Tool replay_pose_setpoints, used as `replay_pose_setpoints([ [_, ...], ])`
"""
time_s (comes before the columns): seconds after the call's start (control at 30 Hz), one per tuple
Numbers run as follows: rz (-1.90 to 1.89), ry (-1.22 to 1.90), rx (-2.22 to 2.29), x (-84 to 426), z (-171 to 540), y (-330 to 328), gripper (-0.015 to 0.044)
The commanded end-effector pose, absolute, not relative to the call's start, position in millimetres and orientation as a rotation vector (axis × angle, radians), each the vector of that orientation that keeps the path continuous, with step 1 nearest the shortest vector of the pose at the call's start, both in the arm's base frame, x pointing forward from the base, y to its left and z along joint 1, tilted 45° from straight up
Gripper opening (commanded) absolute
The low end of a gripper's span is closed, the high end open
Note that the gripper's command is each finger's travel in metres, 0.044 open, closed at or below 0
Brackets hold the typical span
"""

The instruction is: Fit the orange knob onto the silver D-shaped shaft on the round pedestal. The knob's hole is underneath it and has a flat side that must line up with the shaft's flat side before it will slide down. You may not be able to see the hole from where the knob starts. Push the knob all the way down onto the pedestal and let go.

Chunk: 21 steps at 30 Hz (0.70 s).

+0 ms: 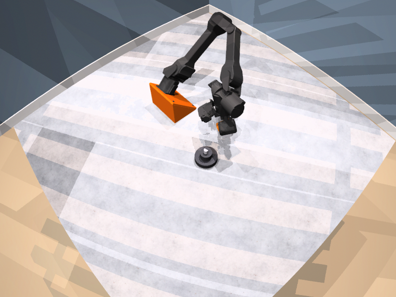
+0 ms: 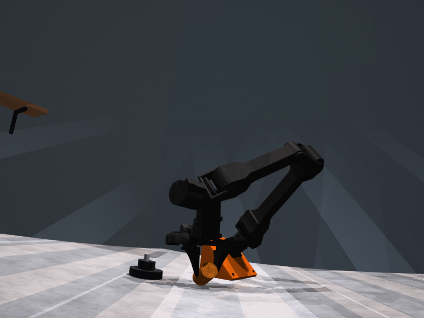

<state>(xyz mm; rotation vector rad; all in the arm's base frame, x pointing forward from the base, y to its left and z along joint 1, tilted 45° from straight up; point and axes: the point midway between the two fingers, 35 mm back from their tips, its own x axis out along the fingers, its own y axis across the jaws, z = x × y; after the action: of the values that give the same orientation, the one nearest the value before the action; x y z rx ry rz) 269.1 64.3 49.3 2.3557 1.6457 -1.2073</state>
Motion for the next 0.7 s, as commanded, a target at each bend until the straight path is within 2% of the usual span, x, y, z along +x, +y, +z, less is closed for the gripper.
replay_pose_setpoints([
  [0.0, -1.137, 1.663, 2.422, 266, 47, 61, 0.0179],
  [0.67, -0.755, 1.735, 2.741, 253, 35, 48, 0.0179],
])
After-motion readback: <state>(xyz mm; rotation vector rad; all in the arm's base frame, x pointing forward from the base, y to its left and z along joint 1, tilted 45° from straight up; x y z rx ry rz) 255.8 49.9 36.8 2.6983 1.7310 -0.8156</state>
